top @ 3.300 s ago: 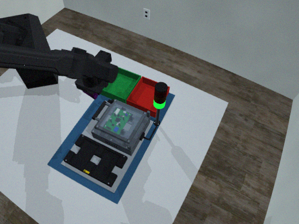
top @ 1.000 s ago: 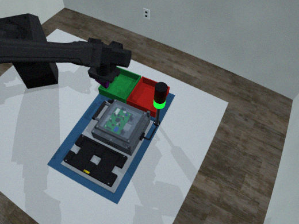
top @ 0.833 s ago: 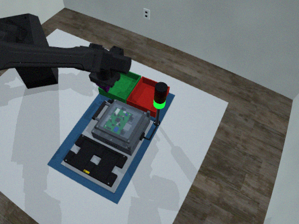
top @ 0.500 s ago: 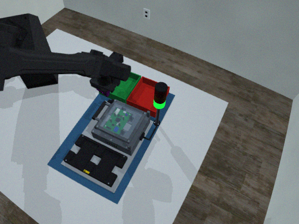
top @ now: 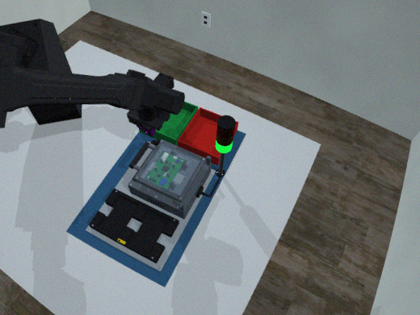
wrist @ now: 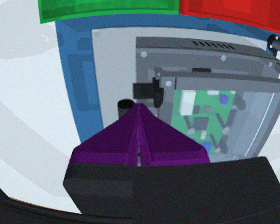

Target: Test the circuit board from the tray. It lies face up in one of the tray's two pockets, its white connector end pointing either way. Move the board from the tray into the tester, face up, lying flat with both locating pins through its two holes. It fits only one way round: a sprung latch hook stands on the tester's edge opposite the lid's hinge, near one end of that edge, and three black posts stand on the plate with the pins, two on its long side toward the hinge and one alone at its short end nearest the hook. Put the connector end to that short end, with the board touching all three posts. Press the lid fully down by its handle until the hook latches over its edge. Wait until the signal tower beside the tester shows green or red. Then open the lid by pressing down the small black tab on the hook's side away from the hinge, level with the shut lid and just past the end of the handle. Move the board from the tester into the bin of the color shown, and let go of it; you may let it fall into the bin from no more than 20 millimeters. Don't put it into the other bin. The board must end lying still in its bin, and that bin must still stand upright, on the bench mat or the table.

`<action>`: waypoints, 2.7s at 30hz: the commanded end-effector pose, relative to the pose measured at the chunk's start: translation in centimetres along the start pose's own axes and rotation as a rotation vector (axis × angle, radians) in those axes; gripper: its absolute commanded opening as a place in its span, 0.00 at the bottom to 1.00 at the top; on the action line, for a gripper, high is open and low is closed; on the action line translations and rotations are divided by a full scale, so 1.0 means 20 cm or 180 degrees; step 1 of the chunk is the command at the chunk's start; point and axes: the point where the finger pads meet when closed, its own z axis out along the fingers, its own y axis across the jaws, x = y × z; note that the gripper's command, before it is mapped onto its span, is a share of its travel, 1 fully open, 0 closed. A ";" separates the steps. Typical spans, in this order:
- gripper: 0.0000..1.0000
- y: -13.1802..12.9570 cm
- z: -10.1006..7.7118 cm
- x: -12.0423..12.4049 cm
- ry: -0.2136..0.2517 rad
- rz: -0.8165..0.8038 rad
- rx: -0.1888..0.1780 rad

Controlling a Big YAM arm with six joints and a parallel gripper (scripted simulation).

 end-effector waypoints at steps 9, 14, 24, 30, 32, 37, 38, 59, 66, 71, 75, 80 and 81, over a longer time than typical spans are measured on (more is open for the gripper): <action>0.00 0.02 0.04 0.01 0.0001 -0.0020 -0.0025; 0.00 0.01 0.08 0.01 -0.0002 -0.0011 -0.0016; 0.00 0.02 0.15 0.01 0.0001 -0.0013 -0.0017; 0.00 -0.01 0.13 0.01 -0.0007 -0.0010 0.0018; 0.00 0.00 0.13 0.01 -0.0007 -0.0018 0.0010; 0.00 0.00 0.13 0.01 -0.0007 -0.0013 0.0009; 0.00 0.00 0.13 0.01 -0.0007 -0.0012 0.0009; 0.00 -0.02 0.12 0.01 -0.0013 -0.0007 0.0022; 0.00 -0.02 0.11 0.00 -0.0017 -0.0015 0.0019; 0.00 -0.03 0.11 0.00 -0.0018 -0.0005 0.0030; 0.00 -0.03 0.11 0.00 -0.0018 -0.0005 0.0030; 0.00 -0.03 0.11 0.00 -0.0018 -0.0005 0.0030; 0.00 -0.03 0.11 0.00 -0.0018 -0.0005 0.0030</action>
